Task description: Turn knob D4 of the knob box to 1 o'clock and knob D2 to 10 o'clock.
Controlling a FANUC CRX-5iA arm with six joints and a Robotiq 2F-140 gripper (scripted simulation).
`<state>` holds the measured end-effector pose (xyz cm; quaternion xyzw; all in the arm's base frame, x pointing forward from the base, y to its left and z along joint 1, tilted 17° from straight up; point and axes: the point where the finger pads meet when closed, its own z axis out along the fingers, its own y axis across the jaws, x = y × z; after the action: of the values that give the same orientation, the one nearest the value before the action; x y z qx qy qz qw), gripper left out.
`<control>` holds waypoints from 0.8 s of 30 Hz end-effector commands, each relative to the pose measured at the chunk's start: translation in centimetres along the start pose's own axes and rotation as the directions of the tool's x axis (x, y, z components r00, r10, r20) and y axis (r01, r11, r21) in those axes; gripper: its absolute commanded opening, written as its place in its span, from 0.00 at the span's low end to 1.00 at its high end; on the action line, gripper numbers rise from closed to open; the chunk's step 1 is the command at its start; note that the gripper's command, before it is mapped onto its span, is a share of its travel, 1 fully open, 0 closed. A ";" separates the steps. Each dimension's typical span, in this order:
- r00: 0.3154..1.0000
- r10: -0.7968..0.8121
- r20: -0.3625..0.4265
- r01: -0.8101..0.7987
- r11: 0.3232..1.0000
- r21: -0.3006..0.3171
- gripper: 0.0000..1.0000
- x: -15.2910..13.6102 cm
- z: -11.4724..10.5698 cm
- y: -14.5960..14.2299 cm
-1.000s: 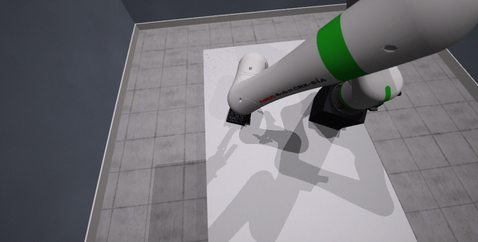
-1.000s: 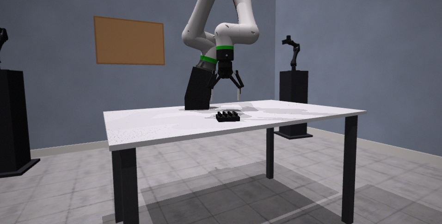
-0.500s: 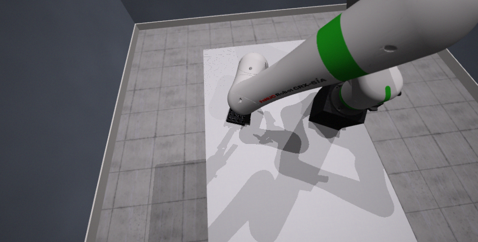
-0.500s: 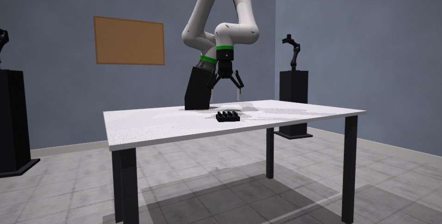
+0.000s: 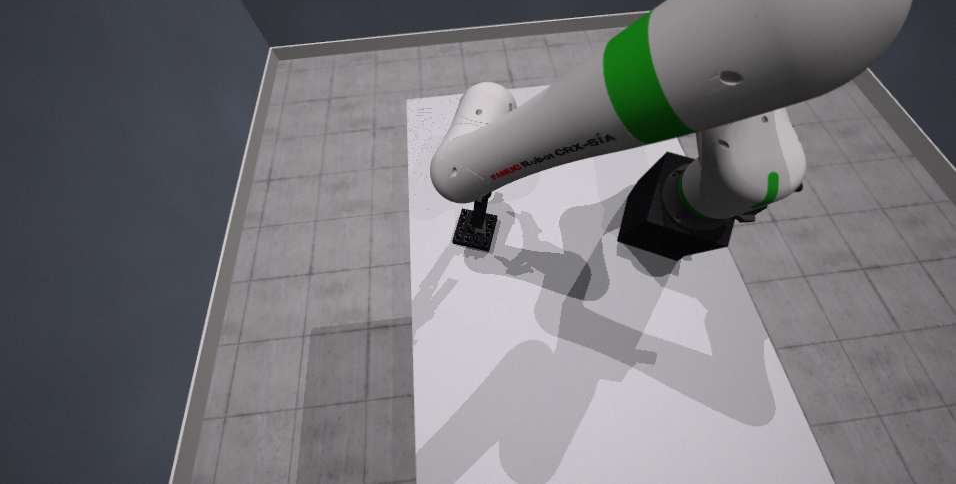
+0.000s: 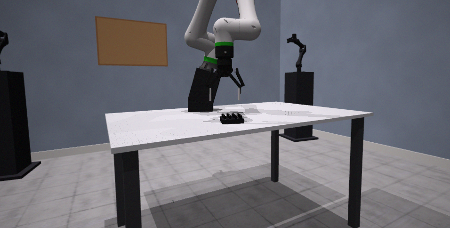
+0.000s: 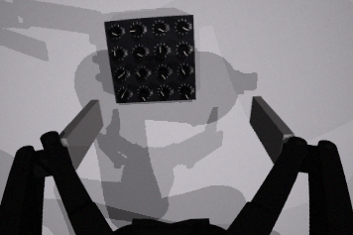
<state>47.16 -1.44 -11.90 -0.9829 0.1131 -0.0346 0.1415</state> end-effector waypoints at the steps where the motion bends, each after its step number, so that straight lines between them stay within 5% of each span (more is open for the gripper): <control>1: 1.000 0.016 0.005 -0.016 1.000 0.003 1.00 1.6 -0.5 1.1; 2: 1.000 0.016 0.005 -0.016 1.000 0.003 1.00 1.6 -0.5 1.1; 3: 1.000 0.016 0.005 -0.016 1.000 0.003 0.12 1.6 -0.5 1.1; 24: 1.000 0.016 0.005 -0.016 1.000 0.003 0.12 1.6 -0.5 1.1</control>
<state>48.43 -2.93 -11.73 -0.9818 0.1205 -0.0312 0.1436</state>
